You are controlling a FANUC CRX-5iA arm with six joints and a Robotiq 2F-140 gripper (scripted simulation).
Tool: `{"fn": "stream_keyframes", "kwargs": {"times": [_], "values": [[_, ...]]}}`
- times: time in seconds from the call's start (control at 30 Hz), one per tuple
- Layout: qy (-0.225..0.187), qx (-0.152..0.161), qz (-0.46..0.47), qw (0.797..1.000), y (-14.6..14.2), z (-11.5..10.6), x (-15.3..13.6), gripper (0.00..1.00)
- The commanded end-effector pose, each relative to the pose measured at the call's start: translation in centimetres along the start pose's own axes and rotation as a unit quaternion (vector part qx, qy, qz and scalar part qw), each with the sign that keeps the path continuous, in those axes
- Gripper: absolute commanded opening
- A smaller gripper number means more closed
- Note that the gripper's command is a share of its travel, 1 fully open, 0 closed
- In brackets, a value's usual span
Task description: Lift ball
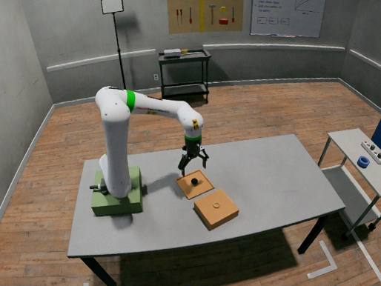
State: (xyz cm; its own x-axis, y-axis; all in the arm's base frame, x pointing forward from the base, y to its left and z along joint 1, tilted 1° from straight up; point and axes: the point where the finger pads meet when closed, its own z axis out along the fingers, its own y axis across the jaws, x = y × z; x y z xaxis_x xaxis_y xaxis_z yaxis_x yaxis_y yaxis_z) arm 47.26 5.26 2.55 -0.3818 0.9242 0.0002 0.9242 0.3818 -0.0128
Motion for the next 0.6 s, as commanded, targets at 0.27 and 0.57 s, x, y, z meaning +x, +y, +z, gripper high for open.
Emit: {"fn": "stream_keyframes", "kwargs": {"times": [0.27,0.57], "values": [[0.000,-0.001,0.000,1.000,0.1,9.1,-0.1,1.00],[0.000,-0.001,0.000,1.000,0.1,9.1,-0.1,1.00]]}}
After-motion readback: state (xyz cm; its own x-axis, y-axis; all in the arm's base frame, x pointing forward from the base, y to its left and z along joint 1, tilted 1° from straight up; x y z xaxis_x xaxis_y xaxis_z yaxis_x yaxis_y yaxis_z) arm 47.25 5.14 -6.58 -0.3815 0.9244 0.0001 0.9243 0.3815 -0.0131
